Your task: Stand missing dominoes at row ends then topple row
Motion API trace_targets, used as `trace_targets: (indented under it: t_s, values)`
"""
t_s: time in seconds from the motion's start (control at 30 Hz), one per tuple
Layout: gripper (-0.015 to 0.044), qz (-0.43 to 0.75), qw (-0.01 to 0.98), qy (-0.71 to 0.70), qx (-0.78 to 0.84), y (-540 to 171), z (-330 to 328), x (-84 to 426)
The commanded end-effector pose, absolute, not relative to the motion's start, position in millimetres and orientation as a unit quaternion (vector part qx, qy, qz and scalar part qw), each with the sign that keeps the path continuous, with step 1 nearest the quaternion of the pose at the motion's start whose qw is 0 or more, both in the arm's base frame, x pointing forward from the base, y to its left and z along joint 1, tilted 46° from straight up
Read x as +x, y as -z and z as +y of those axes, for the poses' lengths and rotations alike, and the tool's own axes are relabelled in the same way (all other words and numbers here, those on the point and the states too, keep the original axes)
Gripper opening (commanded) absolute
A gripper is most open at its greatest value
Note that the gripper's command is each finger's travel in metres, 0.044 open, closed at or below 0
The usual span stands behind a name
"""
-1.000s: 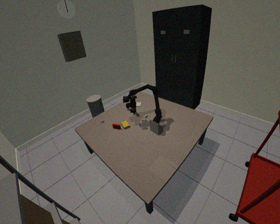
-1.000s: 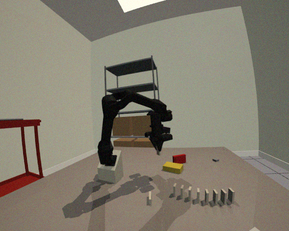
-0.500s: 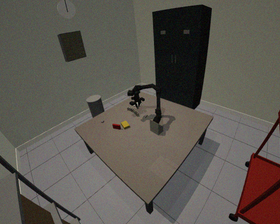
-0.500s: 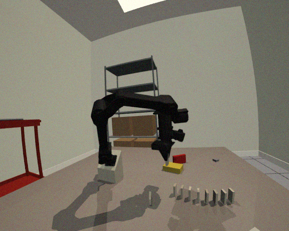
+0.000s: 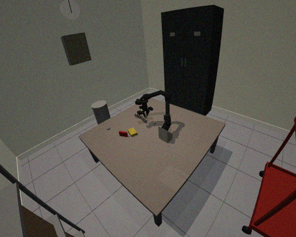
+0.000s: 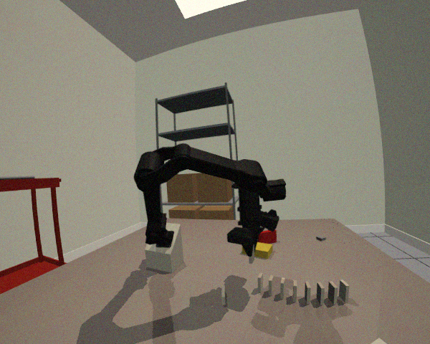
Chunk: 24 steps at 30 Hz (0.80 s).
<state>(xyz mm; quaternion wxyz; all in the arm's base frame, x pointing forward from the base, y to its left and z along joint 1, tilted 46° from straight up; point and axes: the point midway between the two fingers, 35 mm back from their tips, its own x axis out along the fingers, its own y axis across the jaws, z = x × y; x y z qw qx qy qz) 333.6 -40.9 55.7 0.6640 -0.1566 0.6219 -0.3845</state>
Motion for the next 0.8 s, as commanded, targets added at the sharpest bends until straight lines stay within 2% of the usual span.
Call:
trace_targets:
  t_s: [0.0,0.37,0.77]
  values:
    - [0.0107,0.622,0.663,0.384,-0.162,-41.7,-55.4,332.2]
    - [0.0107,0.621,0.662,0.385,-0.167,-3.4,-98.5,321.9]
    - [0.0107,0.620,0.662,0.386,-0.167,-1.2,-101.1,320.9]
